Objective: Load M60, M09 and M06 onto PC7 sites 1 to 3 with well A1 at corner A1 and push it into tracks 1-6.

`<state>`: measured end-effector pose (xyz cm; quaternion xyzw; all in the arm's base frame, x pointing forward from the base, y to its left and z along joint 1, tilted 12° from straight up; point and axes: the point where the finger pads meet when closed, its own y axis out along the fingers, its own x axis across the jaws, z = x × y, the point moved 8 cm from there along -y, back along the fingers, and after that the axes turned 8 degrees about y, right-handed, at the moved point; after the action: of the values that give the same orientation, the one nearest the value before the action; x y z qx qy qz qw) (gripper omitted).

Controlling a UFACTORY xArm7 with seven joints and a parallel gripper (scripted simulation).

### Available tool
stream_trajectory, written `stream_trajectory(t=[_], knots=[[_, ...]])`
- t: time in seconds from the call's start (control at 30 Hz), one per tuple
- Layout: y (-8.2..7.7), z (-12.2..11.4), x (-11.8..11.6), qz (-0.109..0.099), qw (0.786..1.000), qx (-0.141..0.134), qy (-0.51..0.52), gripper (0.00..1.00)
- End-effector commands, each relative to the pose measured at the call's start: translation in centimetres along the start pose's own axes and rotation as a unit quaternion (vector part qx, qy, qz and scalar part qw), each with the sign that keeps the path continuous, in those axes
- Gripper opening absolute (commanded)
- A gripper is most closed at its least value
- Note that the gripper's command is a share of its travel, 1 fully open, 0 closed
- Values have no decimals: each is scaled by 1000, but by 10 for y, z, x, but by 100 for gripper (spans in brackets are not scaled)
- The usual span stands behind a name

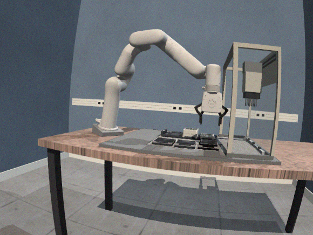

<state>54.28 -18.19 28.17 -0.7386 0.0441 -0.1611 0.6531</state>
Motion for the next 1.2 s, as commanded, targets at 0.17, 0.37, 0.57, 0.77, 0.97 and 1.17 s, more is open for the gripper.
stream_trajectory(t=[0.17, 0.37, 0.57, 0.77, 0.97, 1.17], knots=[[13, 0, 1, -2, 1000, 0, 0, 100], [19, 0, 1, -2, 1000, 0, 0, 100], [29, 0, 1, -2, 1000, 0, 0, 100], [39, 0, 1, -2, 1000, 0, 0, 100], [46, 0, 1, -2, 1000, 0, 0, 100], [56, 0, 1, -2, 1000, 0, 0, 100]])
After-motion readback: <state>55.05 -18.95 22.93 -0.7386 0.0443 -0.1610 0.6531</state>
